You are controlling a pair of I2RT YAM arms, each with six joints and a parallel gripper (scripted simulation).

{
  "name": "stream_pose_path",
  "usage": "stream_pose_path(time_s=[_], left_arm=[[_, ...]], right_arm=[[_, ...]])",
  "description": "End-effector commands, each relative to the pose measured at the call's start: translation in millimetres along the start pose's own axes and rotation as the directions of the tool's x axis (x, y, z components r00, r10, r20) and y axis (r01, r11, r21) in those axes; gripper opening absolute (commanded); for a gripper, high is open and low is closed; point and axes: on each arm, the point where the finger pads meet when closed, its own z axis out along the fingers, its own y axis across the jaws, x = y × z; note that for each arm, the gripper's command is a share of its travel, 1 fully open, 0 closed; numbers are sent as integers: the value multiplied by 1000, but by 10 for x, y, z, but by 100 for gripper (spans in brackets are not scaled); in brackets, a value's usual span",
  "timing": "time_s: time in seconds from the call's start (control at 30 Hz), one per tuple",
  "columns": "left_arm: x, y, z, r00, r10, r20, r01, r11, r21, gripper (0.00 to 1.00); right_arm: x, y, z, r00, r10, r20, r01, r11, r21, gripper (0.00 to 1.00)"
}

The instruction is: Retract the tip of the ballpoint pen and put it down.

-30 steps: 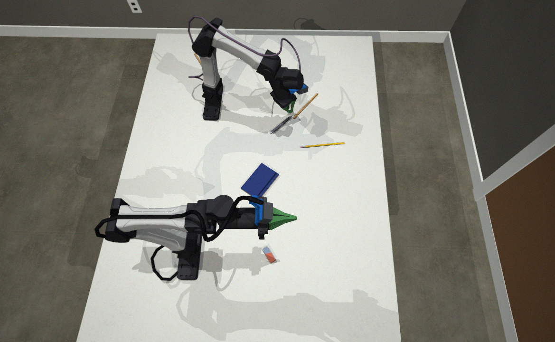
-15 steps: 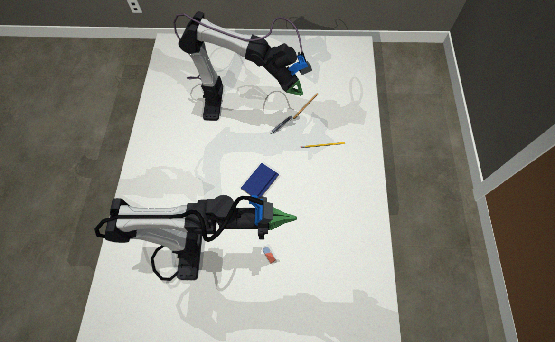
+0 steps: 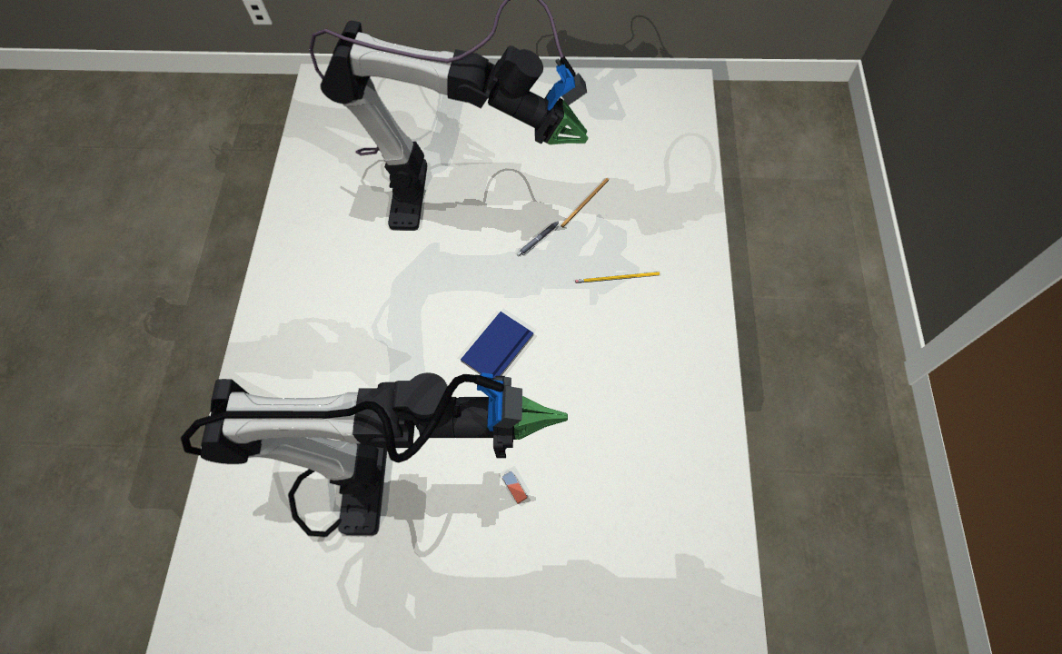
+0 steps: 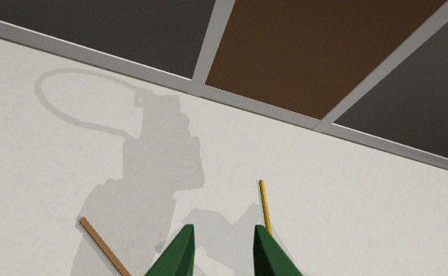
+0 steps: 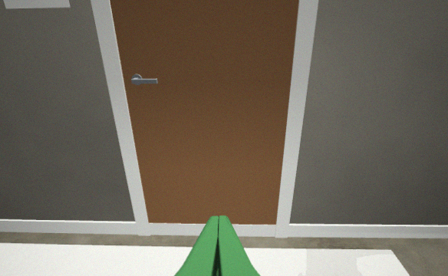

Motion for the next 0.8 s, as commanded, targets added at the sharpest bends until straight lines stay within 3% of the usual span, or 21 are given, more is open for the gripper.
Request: stream_pose_path(time_s=[0.0,0.23,0.53,0.7,0.77], left_arm=[[-431,-36,-207,977,96,188,-105,994,38,26],[-683,-18,-425,935,175,308,-189,982,16,26],[-1135,22,-963,793,320,518,-321,943,-90,26],[-1148,64,-987,776,348,526,-340,933,-116,26],[-1076,81,-866,800,338,496,-332,937,-104,26]], right_arm=[[-61,13,-1,1000,8,10,-8,1000,-5,1],[-61,13,-1,1000,8,10,-8,1000,-5,1],[-61,13,-1,1000,8,10,-8,1000,-5,1],[-61,13,-1,1000,8,10,-8,1000,-5,1],[-61,13,-1,1000,8,10,-8,1000,-5,1]])
